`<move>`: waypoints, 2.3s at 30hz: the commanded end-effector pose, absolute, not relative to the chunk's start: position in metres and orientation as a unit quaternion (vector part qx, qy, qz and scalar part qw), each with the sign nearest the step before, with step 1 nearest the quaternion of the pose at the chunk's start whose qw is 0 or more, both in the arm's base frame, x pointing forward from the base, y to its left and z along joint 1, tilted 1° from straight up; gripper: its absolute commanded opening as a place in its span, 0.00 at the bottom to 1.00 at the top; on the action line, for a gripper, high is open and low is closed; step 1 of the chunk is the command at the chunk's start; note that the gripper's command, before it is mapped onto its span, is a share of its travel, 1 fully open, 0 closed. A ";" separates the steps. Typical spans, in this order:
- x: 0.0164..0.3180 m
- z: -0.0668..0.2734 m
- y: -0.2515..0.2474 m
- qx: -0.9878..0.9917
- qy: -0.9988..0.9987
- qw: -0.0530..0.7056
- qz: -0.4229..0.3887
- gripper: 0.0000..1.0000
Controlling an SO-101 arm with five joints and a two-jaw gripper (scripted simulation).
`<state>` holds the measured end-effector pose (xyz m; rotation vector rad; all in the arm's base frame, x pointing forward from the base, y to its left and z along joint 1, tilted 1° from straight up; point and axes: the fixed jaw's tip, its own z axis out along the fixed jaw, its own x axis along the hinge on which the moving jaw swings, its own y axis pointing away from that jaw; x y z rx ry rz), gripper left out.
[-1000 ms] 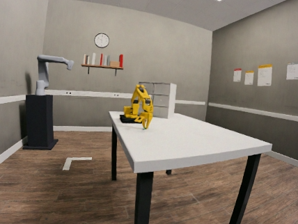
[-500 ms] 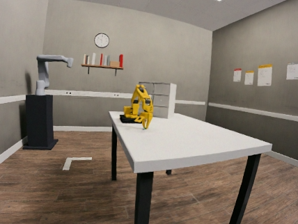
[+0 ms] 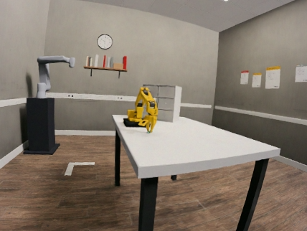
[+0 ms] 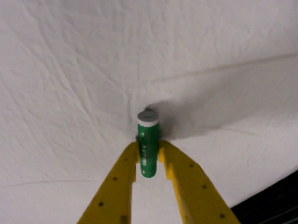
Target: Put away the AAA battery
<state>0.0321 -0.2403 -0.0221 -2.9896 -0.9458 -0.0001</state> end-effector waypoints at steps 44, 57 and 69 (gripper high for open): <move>0.028 0.128 -0.234 -0.874 -0.447 -0.179 0.071 0.00; 0.022 0.194 -0.195 -0.762 -0.547 -0.297 0.181 0.00; 0.017 0.226 -0.152 -0.657 -0.597 -0.360 0.288 0.00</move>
